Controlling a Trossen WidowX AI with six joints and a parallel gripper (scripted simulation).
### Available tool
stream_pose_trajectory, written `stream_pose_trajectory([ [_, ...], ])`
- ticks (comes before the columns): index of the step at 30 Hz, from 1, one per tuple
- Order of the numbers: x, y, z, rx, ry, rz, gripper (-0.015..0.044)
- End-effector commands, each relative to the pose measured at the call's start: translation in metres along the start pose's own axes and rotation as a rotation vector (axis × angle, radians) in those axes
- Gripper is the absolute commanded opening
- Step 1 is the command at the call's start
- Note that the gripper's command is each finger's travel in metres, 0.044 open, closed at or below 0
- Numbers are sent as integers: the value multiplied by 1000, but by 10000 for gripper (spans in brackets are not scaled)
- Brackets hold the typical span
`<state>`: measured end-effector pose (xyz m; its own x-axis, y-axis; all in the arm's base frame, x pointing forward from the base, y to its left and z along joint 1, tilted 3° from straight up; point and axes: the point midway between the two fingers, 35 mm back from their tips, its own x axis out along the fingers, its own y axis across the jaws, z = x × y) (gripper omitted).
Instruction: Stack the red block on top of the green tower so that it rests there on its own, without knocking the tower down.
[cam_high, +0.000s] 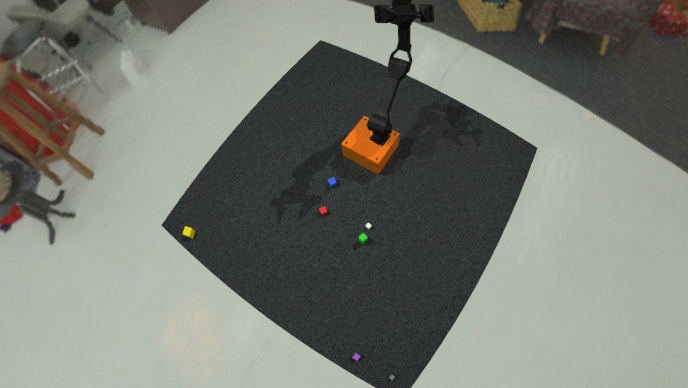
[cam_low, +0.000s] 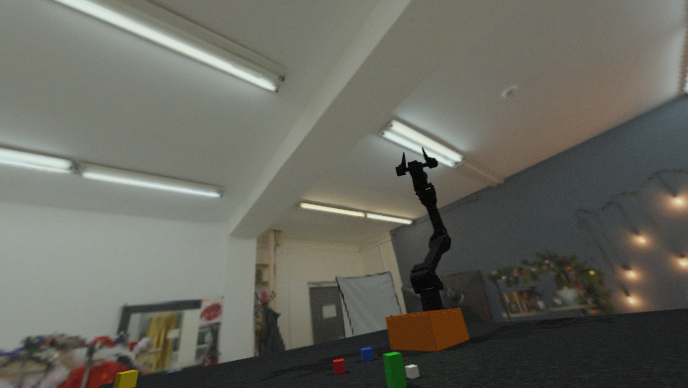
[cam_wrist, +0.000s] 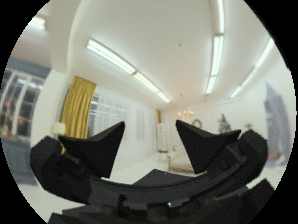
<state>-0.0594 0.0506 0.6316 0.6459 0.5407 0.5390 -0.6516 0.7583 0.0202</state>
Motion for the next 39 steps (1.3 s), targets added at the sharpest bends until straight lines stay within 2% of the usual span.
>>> stream_pose_trajectory([
  [1, 1, -1, -1, -2, 4, -2, 426],
  [5, 26, -22, -23, -34, 83, -39, 440],
  [14, 109, -98, -109, 128, 328, -180, 440],
  [22, 151, -170, -205, 251, 553, -347, 440],
  [30, 159, -238, -314, 350, 795, -539, 440],
  [39, 128, -296, -435, 452, 1073, -752, 440],
])
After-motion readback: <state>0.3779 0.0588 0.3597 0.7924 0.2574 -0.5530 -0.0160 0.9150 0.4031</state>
